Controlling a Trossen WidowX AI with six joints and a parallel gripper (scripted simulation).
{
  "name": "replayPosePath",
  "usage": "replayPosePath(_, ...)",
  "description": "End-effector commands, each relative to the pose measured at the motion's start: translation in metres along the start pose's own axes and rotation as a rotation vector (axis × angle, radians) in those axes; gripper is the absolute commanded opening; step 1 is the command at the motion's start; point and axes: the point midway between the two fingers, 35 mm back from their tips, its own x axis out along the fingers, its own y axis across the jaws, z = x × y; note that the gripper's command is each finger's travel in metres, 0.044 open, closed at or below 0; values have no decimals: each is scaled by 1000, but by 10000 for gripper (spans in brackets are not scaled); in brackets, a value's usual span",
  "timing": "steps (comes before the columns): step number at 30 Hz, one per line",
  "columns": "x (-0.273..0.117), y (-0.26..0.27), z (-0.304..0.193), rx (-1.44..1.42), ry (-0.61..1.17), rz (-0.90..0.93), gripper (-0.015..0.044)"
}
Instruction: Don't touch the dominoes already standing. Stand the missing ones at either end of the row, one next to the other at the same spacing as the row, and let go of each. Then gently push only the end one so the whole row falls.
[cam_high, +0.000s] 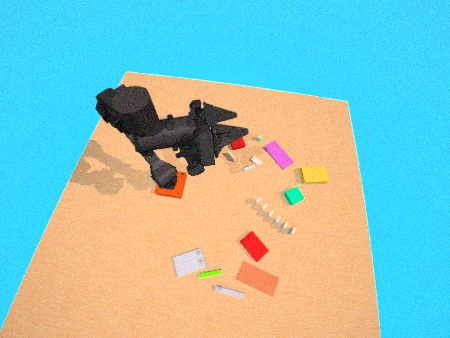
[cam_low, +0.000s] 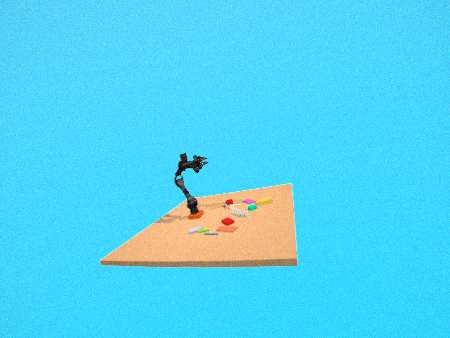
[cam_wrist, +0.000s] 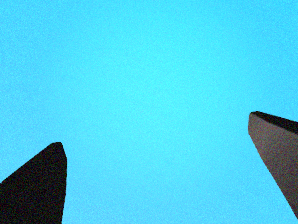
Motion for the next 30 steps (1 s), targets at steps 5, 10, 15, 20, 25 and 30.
replayPosePath(5, 22, 4, 23, 114, -64, -35, 440)
replayPosePath(10, 78, -12, 82, 329, -272, -140, 440)
replayPosePath(15, 125, -61, 141, 497, -562, -266, 440)
replayPosePath(20, 152, -132, 193, 536, -899, -381, 440)
replayPosePath(25, 152, -207, 237, 432, -1247, -465, 440)
replayPosePath(30, 141, -254, 262, 274, -1469, -497, 440)
